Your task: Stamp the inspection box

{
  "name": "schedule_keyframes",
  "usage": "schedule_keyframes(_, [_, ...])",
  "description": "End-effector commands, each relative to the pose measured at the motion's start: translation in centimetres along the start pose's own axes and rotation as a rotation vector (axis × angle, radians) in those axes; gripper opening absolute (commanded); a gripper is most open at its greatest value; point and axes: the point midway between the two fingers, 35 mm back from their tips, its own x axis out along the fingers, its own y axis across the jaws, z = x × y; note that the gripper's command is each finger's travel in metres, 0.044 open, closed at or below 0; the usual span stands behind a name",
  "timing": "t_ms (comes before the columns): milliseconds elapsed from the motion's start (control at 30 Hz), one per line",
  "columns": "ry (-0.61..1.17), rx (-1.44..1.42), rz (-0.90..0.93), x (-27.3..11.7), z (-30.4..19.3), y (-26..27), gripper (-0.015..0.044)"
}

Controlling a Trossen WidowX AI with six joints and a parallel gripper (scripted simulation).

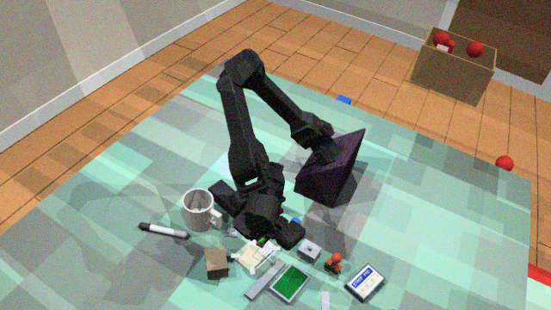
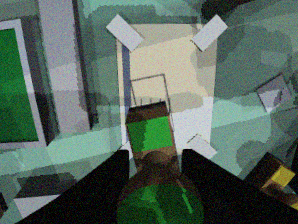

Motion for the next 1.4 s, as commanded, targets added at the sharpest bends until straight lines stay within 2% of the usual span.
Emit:
schedule_keyframes(0, [-0.003, 0.008, 0.005, -0.8, 0.1, 0.0, 0.0000])
schedule_keyframes(233, [-0.004, 0.008, 0.005, -1.4, 0.4, 0.5, 0.0000])
schedule_keyframes(800, [-0.004, 0.011, 0.015, -2.1, 3.5, 7.9, 0.0000])
schedule_keyframes(1367, [-0.005, 0.016, 0.016, -1.9, 4.3, 16.2, 0.0000])
